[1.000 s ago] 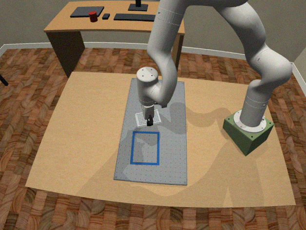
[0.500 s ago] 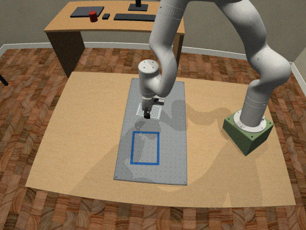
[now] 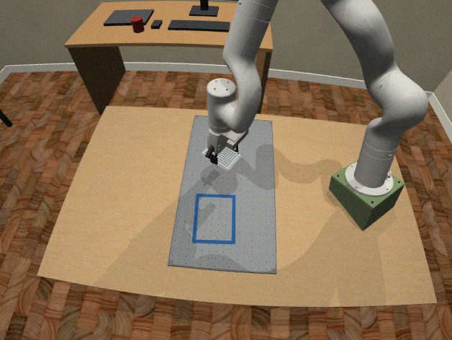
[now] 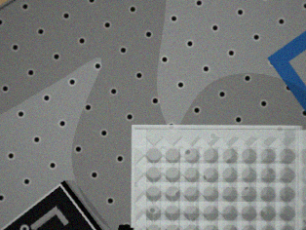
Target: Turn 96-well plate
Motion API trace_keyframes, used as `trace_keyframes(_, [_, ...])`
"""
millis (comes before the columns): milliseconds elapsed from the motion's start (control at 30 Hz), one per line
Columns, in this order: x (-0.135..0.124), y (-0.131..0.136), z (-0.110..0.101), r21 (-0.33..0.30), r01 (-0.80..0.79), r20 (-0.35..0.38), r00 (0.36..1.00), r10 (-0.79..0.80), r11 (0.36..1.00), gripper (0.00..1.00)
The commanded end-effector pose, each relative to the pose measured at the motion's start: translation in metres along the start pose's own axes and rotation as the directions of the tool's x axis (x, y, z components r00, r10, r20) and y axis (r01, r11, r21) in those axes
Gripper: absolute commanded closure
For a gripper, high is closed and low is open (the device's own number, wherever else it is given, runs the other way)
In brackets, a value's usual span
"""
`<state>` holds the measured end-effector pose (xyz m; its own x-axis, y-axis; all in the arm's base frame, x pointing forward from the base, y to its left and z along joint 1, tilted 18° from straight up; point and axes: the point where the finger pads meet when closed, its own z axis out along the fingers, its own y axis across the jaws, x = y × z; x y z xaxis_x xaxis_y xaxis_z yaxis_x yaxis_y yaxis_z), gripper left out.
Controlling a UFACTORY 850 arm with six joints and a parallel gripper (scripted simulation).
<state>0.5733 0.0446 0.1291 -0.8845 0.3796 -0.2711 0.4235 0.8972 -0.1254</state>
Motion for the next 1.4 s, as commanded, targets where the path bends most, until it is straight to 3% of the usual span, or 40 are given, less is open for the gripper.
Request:
trace_keyframes(0, [-0.008,-0.012,-0.001,-0.001,-0.146,0.016,0.989,0.146,0.989,1.00])
trace_keyframes(233, [-0.017,-0.026,-0.002,-0.003,-0.308,0.016,0.951,0.308,0.951,1.00])
trace_keyframes(600, [-0.036,-0.057,-0.003,-0.009,-0.629,0.014,0.777,0.629,0.777,1.00])
trace_keyframes(667, [-0.036,-0.057,-0.003,-0.009,-0.629,0.014,0.777,0.629,0.777,1.00])
trace_keyframes(900, [-0.048,-0.077,-0.004,-0.012,-0.789,0.012,0.615,0.789,0.615,1.00])
trace_keyframes(1367, [-0.068,-0.112,-0.006,-0.012,-0.789,0.012,0.615,0.789,0.615,1.00])
